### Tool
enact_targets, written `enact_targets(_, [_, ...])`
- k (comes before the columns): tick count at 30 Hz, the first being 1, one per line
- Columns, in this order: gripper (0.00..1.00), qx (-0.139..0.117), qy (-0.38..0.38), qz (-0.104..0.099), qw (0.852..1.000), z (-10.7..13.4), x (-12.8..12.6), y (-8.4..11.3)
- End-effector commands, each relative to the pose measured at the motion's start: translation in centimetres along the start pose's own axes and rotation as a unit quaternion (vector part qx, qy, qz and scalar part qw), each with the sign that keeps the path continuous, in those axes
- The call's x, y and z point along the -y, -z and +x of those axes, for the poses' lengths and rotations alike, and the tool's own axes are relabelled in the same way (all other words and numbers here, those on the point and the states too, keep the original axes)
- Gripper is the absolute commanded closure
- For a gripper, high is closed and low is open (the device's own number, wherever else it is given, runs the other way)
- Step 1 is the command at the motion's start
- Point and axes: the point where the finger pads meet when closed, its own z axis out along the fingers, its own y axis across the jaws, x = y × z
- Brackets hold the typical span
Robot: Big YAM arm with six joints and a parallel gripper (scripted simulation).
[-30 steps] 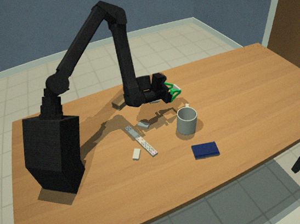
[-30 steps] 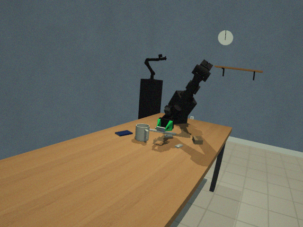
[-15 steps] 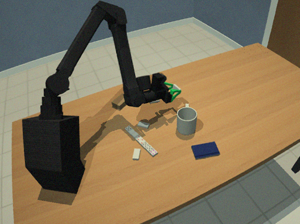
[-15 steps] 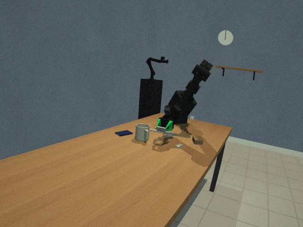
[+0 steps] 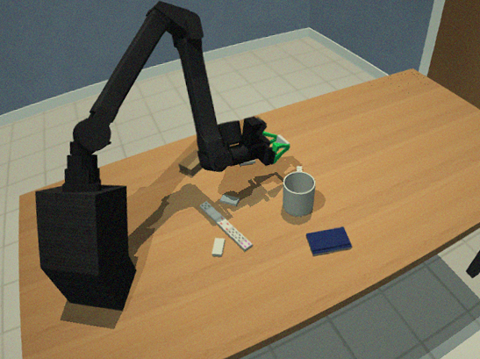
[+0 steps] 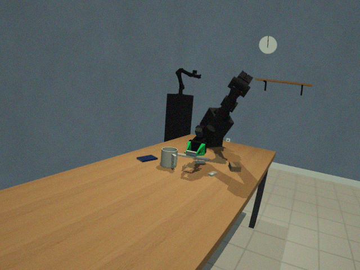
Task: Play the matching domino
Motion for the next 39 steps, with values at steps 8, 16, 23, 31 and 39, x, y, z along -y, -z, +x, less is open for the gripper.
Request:
enact_targets(8, [0.47,0.031,-0.005,-0.011,0.999,-1.8,-0.4,-0.5])
enact_targets(16, [0.47,0.023,-0.003,-0.008,1.000,-1.4,-0.3,-0.4])
enact_targets(23, [0.47,0.031,-0.005,-0.011,0.999,-1.8,-0.4,-0.5])
enact_targets(31, [0.47,0.017,-0.002,-0.006,1.000,-1.1,-0.2,-0.3])
enact_targets(39, [0.47,0.031,-0.005,-0.011,0.999,-1.8,-0.4,-0.5])
